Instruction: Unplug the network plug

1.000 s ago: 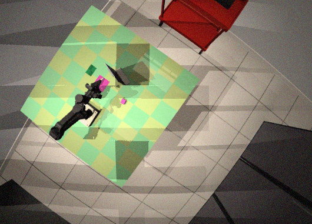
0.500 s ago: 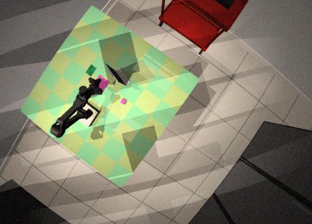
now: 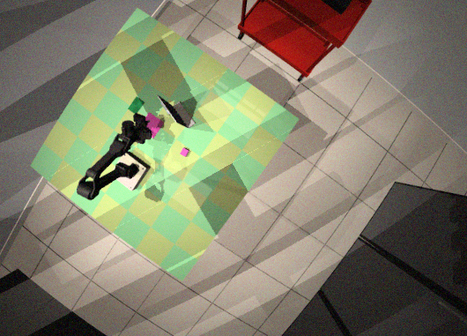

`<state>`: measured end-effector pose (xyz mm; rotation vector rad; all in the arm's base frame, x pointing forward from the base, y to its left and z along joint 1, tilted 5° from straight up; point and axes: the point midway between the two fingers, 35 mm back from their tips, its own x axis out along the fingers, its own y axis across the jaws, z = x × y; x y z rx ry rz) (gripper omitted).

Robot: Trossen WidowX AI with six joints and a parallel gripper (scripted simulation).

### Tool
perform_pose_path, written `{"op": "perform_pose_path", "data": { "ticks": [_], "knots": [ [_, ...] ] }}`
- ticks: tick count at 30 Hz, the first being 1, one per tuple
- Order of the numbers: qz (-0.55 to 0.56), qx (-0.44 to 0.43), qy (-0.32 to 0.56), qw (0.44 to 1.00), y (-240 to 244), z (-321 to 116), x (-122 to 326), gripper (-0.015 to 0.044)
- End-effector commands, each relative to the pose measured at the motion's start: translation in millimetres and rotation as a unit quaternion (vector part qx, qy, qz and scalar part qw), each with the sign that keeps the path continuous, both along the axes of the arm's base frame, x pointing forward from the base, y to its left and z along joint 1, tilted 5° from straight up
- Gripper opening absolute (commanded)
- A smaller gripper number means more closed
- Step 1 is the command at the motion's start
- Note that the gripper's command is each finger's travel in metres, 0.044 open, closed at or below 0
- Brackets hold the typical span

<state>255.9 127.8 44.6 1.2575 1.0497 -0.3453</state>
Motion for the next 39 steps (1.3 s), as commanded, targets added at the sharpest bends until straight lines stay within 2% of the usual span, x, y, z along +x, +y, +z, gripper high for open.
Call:
{"op": "perform_pose_path", "data": {
  "ticks": [1, 39],
  "knots": [
    [0.015, -0.011, 0.03, 0.999, 3.7, -9.3, -8.3, 0.0],
    [0.015, -0.011, 0.03, 0.999, 6.6, -45.8, -7.6, 0.0]
  ]
}}
